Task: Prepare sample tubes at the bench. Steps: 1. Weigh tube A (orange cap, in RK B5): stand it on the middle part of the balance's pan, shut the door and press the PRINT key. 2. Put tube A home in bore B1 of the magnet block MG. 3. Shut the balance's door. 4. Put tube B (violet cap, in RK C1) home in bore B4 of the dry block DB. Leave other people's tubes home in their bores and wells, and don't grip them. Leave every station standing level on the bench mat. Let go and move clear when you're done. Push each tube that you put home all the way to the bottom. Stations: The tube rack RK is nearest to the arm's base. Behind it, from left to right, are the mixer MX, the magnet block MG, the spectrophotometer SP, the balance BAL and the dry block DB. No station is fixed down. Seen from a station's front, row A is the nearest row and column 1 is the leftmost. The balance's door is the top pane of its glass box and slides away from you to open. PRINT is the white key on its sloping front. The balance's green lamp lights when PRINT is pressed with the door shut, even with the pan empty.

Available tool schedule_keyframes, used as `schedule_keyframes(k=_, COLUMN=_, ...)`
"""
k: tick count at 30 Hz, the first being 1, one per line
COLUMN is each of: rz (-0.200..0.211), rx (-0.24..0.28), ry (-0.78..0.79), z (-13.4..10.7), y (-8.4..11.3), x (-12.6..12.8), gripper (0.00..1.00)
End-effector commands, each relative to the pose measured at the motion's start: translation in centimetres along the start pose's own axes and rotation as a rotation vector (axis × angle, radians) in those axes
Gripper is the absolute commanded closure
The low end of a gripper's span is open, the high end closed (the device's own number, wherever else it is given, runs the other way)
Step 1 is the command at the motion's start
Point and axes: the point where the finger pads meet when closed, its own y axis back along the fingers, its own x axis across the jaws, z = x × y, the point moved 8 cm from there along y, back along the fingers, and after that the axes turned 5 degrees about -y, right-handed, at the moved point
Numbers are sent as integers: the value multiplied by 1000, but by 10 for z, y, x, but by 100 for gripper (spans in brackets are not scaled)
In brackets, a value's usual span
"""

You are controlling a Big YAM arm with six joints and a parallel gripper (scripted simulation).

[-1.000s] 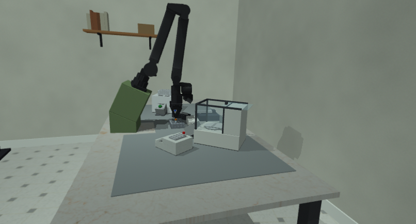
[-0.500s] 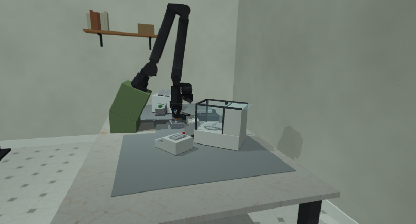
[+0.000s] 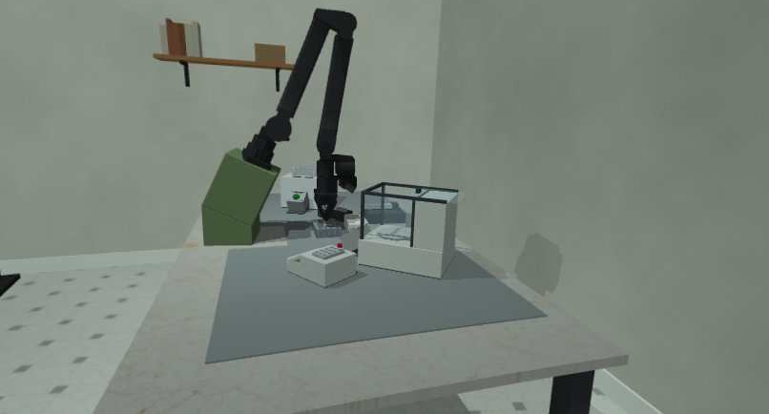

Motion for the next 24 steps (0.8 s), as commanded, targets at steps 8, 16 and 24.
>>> schedule_keyframes(k=8, rz=-1, rx=-2, ry=-4, z=0, y=-7, x=-3, gripper=64)
schedule_keyframes(k=16, rz=-1, rx=-2, ry=-4, z=0, y=-10, x=-3, gripper=64)
schedule_keyframes(k=24, rz=-1, rx=-2, ry=-5, z=0, y=-14, x=-3, gripper=64)
